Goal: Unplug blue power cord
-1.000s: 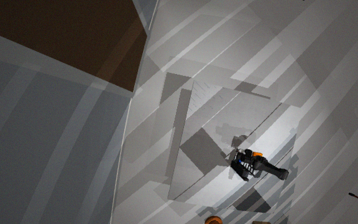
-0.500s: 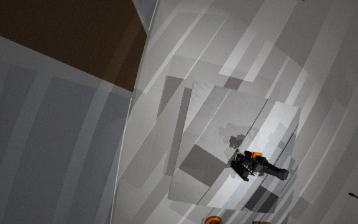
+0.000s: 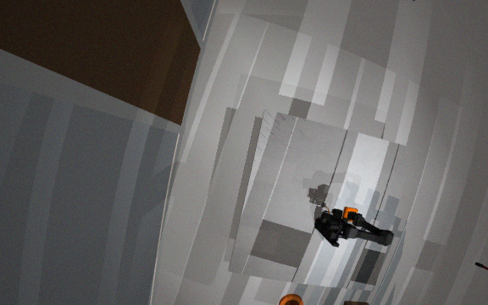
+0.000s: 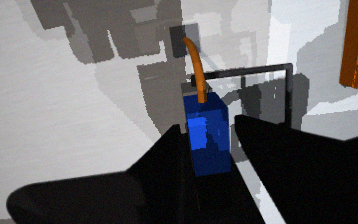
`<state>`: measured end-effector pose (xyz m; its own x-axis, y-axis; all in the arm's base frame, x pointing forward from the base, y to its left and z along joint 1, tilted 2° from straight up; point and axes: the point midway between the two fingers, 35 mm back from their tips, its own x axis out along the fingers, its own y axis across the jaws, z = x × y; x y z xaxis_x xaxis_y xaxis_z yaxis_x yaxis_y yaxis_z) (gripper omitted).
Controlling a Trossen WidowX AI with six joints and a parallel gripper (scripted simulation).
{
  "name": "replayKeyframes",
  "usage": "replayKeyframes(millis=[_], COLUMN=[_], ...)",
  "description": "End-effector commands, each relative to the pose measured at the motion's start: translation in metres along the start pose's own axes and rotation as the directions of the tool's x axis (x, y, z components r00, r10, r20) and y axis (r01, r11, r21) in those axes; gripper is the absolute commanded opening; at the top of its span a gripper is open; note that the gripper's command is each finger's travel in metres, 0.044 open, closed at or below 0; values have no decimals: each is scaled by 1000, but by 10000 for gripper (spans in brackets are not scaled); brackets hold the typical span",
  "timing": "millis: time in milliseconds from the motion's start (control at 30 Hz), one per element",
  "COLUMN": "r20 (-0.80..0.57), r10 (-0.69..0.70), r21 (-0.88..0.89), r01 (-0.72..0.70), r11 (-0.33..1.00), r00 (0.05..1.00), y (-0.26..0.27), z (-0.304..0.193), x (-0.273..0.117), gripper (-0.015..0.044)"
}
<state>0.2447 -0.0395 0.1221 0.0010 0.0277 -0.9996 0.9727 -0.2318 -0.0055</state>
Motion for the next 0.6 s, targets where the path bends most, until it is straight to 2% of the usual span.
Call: replayKeyframes(millis=[0,333,467,567], r20=[-1,-1,0,0], r10=[-2,-2,-4,-4], r21=[3,3,0,0], r01=[2,2,4,4], r11=[1000,1000,1000,1000], r00=[1000,1000,1000,1000], y=[-1,-1,-1,-1], z=[-2,-2,-2,-2], x=[1,12,9,9], gripper=[160,160,55,35])
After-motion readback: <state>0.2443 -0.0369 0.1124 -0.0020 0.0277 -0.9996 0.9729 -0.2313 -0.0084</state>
